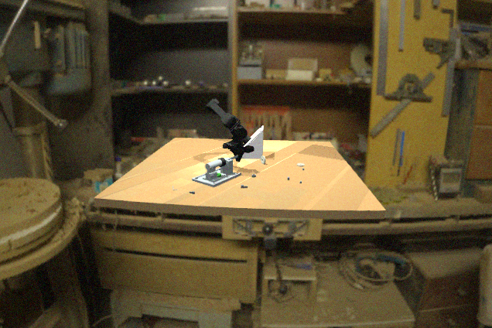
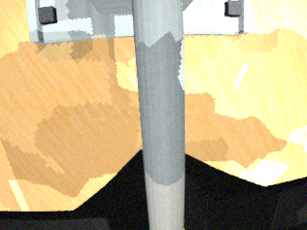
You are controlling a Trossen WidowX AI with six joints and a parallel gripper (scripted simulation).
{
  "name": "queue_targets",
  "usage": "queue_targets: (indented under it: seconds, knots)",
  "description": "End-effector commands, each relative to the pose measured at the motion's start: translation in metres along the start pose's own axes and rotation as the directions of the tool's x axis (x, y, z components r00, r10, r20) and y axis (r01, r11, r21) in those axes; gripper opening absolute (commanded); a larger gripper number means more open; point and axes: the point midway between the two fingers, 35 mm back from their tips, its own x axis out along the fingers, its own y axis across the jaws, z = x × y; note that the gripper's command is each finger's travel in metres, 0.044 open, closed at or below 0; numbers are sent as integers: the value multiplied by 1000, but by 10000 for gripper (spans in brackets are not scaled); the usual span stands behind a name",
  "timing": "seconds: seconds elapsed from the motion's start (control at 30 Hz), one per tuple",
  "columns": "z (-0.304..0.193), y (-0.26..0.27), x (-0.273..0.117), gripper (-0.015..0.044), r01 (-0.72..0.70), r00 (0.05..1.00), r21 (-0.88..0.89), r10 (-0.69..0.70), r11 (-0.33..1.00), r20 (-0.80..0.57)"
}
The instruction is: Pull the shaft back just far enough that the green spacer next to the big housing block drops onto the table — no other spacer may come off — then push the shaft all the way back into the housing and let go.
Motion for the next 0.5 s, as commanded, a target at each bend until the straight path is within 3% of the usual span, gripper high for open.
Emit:
queue_targets:
  seconds: [0.0, 0.47]
  knots:
    - [3, -1, 0, 0, 3, 1000, -1, -3, 1000, 4]
    - [7, -1, 0, 0, 3, 1000, 0, -3, 1000, 5]
